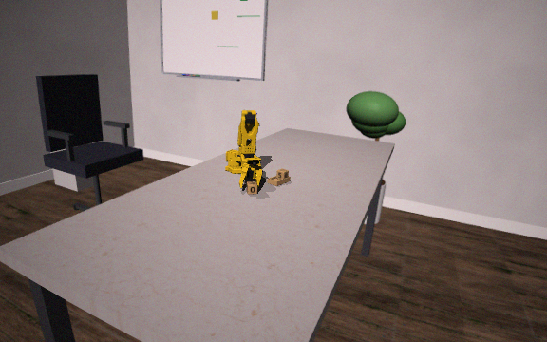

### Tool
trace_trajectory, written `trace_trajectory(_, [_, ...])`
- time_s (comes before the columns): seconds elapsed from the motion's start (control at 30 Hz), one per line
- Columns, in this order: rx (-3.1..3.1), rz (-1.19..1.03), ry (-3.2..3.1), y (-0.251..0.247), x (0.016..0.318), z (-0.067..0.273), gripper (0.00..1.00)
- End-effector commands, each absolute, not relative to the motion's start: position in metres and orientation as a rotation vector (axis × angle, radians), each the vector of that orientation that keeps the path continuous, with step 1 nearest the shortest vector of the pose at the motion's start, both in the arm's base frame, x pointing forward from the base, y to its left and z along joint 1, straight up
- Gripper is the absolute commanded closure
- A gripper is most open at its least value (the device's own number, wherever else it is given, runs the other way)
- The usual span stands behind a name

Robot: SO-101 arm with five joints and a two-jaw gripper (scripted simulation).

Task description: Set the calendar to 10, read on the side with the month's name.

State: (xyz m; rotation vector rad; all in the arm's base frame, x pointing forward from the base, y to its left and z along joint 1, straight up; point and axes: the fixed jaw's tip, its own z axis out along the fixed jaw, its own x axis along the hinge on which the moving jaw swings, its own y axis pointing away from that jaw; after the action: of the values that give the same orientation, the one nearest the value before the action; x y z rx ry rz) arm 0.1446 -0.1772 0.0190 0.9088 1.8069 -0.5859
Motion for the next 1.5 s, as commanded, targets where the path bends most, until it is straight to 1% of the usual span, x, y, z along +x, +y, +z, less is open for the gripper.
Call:
trace_trajectory(0.0, [0.888,-0.610,1.775,-0.182,0.146,0.025,0.66])
trace_trajectory(0.47, [0.888,-0.610,1.775,-0.183,0.147,0.027,0.64])
trace_trajectory(1.1, [0.888,-0.610,1.775,-0.184,0.148,0.070,0.64])
trace_trajectory(1.47, [0.888,-0.610,1.775,-0.182,0.146,0.075,0.64])
